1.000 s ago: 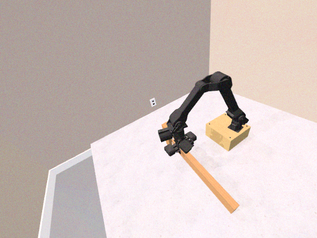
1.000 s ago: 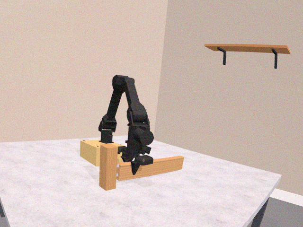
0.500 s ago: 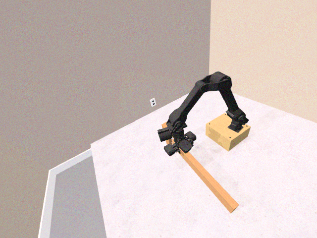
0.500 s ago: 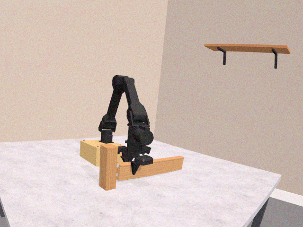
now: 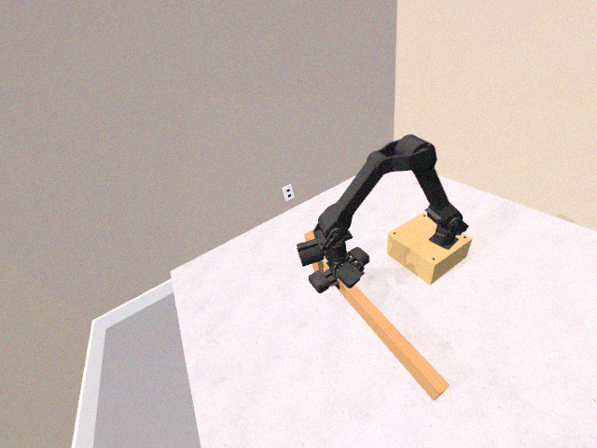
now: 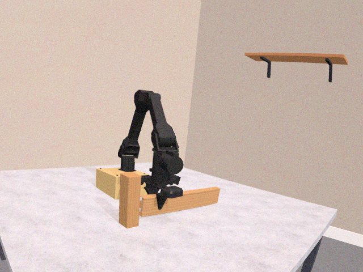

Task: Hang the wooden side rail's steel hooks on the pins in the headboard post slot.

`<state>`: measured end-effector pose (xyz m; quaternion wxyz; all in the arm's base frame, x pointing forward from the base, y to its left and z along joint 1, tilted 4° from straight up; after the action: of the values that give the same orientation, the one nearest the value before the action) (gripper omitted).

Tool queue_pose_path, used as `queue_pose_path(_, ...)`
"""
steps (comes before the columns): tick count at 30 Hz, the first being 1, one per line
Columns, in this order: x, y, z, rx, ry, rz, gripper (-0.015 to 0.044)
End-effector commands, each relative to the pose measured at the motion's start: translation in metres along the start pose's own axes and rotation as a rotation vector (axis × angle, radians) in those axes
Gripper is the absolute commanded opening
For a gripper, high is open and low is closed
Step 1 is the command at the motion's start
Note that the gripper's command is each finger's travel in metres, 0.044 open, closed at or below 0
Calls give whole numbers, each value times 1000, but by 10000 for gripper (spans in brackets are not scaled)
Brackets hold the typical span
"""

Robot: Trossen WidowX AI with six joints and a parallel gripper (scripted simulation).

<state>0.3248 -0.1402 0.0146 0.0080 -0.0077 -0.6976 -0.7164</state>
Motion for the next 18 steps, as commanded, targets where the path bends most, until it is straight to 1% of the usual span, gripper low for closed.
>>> queue_pose_path(1,0,0,-2,6,5,-3,0)
queue_pose_path(18,-1,2,-4,6,5,-3,0)
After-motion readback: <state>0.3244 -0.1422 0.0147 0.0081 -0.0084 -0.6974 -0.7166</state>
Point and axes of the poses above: the point midway between the two fingers, 35 mm back from their tips, its own y axis back along the fingers, its own x axis across the jaws, z = x × y, the point moved 4 cm from there along y, back along the fingers, and after that the axes turned 8 degrees about y, right-handed, at the moved point
